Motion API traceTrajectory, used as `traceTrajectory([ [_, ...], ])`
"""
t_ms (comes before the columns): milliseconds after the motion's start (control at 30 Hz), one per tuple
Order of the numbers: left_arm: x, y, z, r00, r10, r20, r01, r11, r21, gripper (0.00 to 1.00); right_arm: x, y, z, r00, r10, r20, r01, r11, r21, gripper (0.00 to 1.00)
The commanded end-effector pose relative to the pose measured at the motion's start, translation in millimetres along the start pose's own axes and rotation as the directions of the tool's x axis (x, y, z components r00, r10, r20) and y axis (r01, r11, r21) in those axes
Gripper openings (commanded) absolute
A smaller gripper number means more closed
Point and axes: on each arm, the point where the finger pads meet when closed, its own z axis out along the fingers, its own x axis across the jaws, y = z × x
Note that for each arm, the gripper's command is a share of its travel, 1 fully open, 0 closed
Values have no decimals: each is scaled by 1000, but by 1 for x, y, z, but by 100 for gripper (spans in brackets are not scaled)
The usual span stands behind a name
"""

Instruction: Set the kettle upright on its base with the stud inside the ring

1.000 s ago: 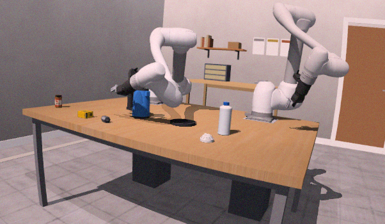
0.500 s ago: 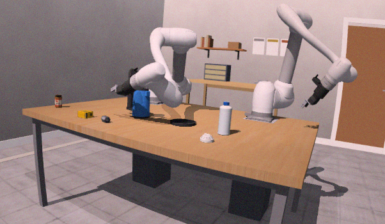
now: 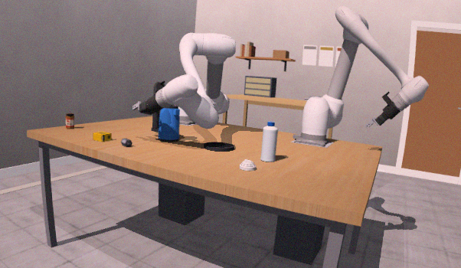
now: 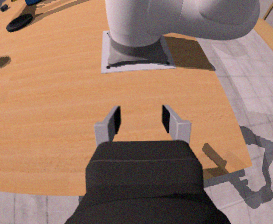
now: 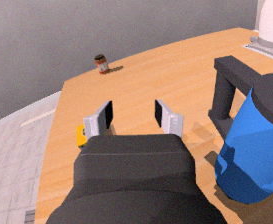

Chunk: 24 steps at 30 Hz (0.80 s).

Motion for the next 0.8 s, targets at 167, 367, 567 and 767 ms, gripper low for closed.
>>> traceTrajectory([
  [167, 35, -3, 5, 997, -51, 56, 50, 998, 34, 100, 0, -1, -1, 1000, 1, 0, -1, 1000, -1, 100],
  [367, 53, -6, 8, 993, -78, 86, 74, 996, 53, 100, 0, -1, -1, 1000, 1, 0, -1, 1000, -1, 100],
  [567, 59, -7, 10, 991, -88, 98, 83, 995, 60, 100, 0, -1, -1, 1000, 1, 0, -1, 1000, -1, 100],
  [767, 64, -8, 11, 990, -95, 105, 88, 994, 65, 100, 0, -1, -1, 1000, 1, 0, -1, 1000, -1, 100],
])
